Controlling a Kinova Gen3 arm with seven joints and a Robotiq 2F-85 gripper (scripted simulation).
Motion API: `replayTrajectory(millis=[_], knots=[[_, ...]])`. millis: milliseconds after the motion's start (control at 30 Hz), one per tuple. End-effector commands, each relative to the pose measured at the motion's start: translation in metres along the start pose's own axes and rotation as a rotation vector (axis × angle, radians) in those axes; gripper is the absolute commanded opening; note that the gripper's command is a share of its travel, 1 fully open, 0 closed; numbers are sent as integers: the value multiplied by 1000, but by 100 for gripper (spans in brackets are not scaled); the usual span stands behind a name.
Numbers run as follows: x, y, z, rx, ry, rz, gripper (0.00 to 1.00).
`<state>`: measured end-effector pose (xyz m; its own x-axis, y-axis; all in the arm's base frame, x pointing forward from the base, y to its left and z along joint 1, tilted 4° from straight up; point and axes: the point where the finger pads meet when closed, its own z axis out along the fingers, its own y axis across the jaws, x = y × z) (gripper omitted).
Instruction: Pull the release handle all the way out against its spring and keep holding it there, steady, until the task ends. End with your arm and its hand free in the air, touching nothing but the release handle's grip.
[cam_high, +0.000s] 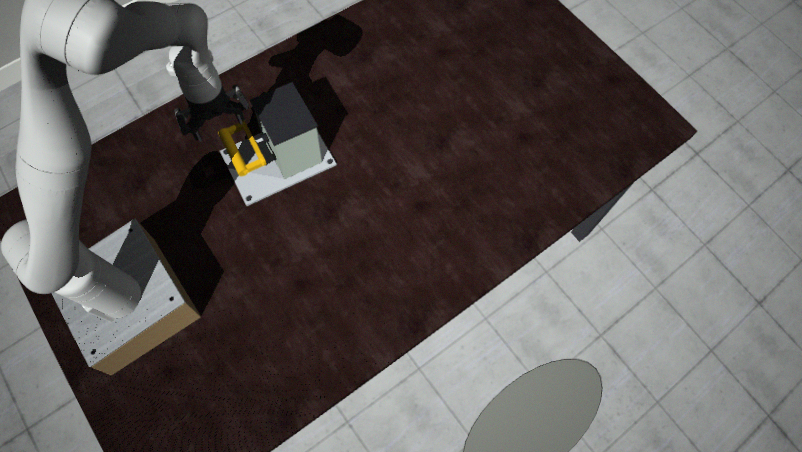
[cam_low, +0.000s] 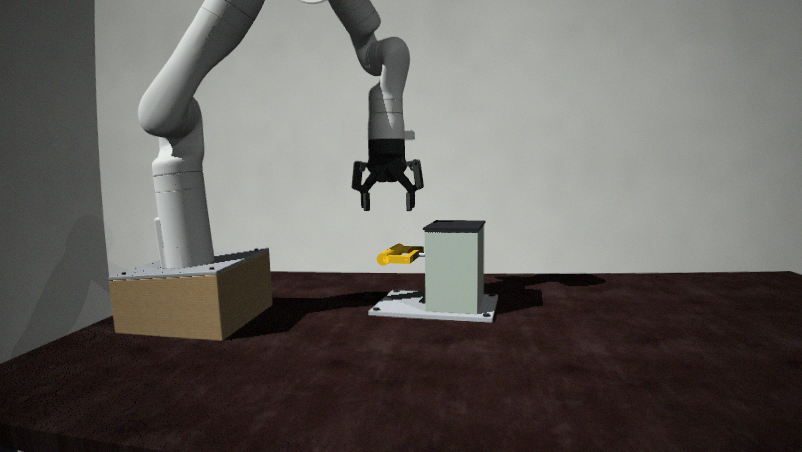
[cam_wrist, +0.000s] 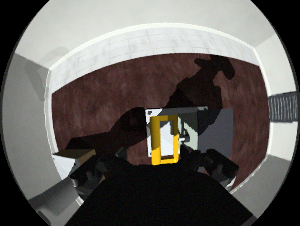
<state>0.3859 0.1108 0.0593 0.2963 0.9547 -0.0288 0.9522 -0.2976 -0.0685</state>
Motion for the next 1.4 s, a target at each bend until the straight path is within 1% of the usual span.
replayTrajectory(millis=[0,233,267,1367], knots=[[-9,6,7,1,1,-6,100],[-9,7,7,1,1,-7,100],[-9,7,7,1,1,-7,0],[-9,7,7,1,1,-7,0]])
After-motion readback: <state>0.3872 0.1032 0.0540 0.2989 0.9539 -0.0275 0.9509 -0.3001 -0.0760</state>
